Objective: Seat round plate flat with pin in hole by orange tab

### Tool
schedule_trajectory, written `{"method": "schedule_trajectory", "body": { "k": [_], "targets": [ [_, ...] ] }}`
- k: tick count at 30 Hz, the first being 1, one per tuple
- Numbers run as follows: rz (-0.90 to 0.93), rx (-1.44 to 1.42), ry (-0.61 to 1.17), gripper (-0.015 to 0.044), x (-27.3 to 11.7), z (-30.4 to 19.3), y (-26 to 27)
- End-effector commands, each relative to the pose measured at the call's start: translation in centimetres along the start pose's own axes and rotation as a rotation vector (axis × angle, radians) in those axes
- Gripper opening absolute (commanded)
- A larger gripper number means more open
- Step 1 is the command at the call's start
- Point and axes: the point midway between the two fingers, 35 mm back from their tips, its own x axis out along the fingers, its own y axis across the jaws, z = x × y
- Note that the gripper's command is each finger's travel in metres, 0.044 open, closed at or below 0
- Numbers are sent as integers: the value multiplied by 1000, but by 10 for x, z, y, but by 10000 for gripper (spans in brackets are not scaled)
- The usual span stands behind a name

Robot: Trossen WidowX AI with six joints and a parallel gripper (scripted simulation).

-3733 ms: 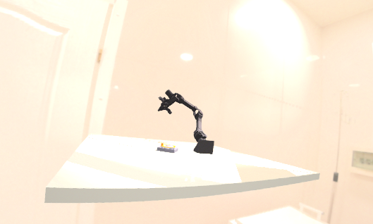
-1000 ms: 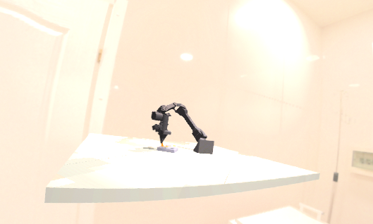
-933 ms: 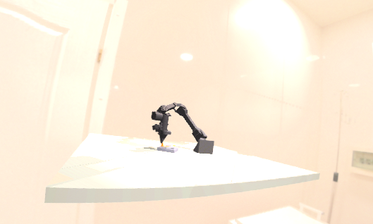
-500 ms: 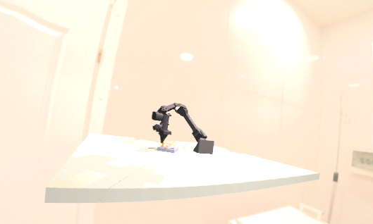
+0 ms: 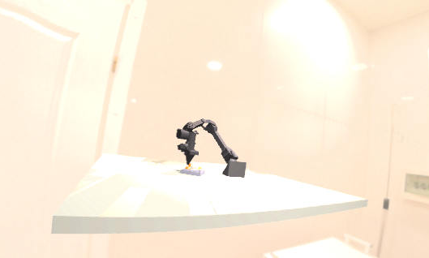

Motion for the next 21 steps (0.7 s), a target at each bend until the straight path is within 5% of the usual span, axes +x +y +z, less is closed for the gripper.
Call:
{"method": "schedule_trajectory", "body": {
  "k": [1, 21],
  "targets": [
    [-4, -7, 6, 0, 1, -7, -4],
    [-4, -8, 7, 0, -3, -32, -6]
  ]
}}
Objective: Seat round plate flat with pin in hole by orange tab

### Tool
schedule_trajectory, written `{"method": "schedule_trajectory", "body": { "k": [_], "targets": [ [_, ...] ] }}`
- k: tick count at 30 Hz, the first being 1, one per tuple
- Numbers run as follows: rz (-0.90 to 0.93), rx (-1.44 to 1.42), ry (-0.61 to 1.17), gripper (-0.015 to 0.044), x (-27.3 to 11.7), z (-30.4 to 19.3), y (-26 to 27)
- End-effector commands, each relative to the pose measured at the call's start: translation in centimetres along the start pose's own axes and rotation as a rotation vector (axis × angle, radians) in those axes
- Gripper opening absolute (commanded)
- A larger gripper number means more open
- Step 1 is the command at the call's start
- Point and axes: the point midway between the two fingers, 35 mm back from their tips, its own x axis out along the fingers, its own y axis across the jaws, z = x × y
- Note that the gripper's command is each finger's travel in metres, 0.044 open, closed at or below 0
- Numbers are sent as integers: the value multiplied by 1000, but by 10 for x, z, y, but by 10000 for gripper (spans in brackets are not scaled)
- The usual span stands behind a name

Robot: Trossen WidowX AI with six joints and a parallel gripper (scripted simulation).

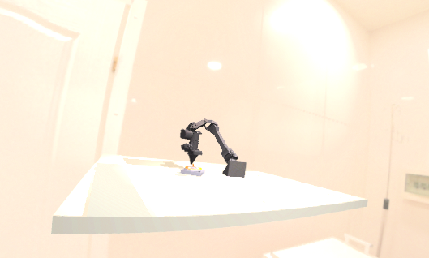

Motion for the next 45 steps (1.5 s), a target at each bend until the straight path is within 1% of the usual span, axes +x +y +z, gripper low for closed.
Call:
{"method": "schedule_trajectory", "body": {
  "k": [1, 19, 30, 31, 32, 45],
  "targets": [
    [3, 2, 6, 0, 0, -8, 1],
    [3, 2, 6, 0, 0, -17, 3],
    [4, 1, 7, 0, -43, -17, 3],
    [4, 1, 7, 0, -43, -17, 3],
    [0, -7, 6, 0, -33, -17, 3],
    [0, -7, 6, 0, -33, -17, 3]
  ]
}}
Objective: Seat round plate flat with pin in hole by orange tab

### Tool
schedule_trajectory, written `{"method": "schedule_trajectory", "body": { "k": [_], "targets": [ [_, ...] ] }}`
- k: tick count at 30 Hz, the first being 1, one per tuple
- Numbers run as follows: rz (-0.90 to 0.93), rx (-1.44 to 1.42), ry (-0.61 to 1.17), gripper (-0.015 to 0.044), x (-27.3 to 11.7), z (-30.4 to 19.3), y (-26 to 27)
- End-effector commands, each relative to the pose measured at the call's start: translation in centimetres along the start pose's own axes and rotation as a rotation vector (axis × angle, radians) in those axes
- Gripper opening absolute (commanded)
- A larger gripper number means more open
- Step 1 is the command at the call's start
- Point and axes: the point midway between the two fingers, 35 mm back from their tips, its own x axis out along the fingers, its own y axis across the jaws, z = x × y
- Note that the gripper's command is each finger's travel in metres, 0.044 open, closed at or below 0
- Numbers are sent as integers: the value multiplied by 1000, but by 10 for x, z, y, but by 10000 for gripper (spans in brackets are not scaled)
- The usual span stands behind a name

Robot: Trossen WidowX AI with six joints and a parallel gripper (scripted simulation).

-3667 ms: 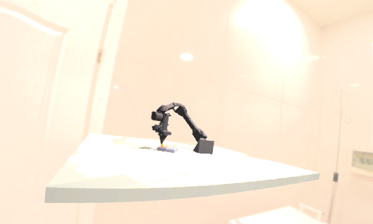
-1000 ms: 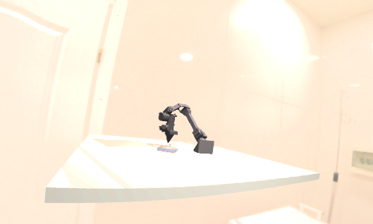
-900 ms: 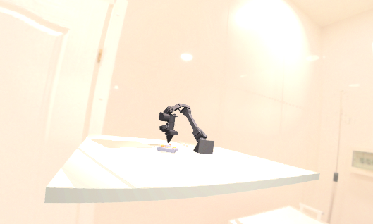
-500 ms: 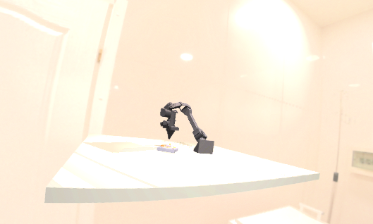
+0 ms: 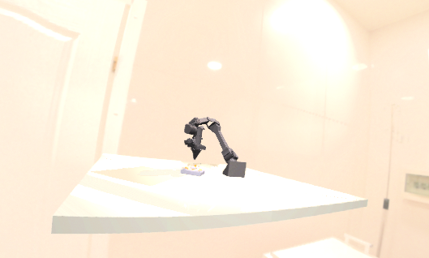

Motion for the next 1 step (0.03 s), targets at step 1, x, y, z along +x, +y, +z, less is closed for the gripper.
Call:
{"method": "schedule_trajectory", "body": {
  "k": [1],
  "targets": [
    [-1, -5, 0, 0, 0, 0, 0]
  ]
}}
